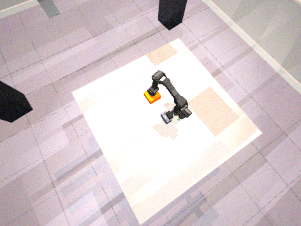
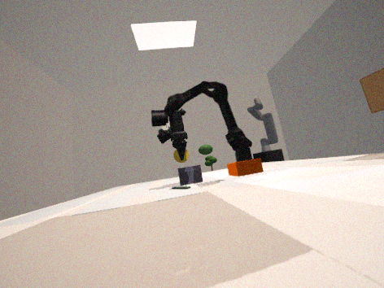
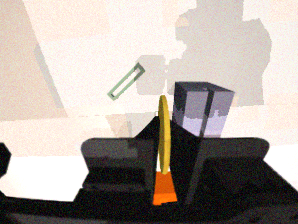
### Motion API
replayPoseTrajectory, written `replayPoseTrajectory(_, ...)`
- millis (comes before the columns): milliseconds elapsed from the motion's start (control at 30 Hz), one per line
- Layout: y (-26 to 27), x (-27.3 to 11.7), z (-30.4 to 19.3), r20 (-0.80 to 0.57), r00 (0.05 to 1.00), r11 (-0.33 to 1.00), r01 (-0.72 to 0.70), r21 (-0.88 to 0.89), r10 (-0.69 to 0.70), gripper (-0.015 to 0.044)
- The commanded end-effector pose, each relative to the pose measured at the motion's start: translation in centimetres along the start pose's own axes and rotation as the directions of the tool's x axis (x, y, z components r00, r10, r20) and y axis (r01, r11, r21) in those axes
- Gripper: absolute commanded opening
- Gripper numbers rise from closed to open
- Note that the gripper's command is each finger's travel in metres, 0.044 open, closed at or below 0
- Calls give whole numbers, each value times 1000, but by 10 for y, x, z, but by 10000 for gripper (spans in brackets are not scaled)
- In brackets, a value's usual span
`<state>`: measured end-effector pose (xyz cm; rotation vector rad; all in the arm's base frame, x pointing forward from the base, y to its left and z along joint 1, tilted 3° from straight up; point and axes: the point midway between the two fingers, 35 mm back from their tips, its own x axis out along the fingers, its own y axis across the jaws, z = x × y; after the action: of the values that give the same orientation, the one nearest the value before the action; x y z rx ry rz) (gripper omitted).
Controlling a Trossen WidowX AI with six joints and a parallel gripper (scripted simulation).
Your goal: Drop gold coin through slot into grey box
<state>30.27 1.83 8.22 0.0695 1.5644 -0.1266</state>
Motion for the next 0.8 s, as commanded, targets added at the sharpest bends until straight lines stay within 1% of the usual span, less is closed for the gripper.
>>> replayPoseTrajectory(0, -9, -1, -2, 6, 1000, 1000, 0, -4, 0, 0)
replayPoseTrajectory(767, -63, 1, -26, 2, 1000, 1000, 8, -3, -8, 0)
